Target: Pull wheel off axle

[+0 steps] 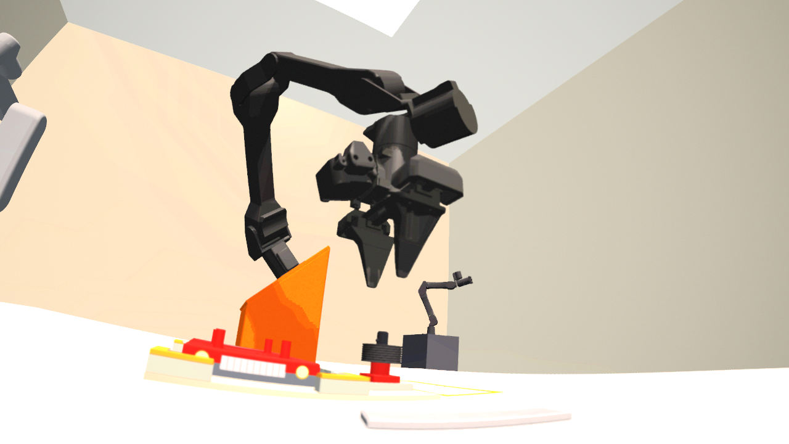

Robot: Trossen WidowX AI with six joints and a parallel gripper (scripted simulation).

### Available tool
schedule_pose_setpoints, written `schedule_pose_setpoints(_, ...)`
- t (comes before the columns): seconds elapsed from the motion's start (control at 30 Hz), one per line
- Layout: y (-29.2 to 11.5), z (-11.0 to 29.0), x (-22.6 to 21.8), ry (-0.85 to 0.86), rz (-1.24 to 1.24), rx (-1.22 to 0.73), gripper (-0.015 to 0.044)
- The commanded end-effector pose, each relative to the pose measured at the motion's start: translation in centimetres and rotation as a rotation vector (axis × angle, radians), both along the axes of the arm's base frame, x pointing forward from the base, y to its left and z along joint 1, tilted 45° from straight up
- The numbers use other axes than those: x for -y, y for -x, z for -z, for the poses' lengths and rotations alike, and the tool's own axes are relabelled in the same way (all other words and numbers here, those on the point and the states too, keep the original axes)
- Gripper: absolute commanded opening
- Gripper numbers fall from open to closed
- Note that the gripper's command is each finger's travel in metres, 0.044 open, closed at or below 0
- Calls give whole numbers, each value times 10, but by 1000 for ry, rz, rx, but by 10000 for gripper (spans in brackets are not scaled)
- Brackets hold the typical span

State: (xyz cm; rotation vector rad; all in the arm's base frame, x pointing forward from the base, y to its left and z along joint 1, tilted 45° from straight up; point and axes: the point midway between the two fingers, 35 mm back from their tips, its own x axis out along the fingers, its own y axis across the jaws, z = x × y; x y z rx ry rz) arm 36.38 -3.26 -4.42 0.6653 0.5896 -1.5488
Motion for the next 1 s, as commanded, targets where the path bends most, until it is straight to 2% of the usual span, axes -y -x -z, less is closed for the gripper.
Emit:
schedule_pose_setpoints(0.0, -1, 4, -1, 9, 1, -6, 300)
schedule_pose_setpoints(0.4, 4, 52, 48, 11, 1, -6, 300)
schedule_pose_setpoints(0.73, 6, 56, 51, 12, 1, -7, 300)
schedule_pose_setpoints(0.87, 4, 54, 48, 7, 3, -1, 195)
schedule_pose_setpoints(0.97, 4, 54, 48, 7, 3, -1, 175)
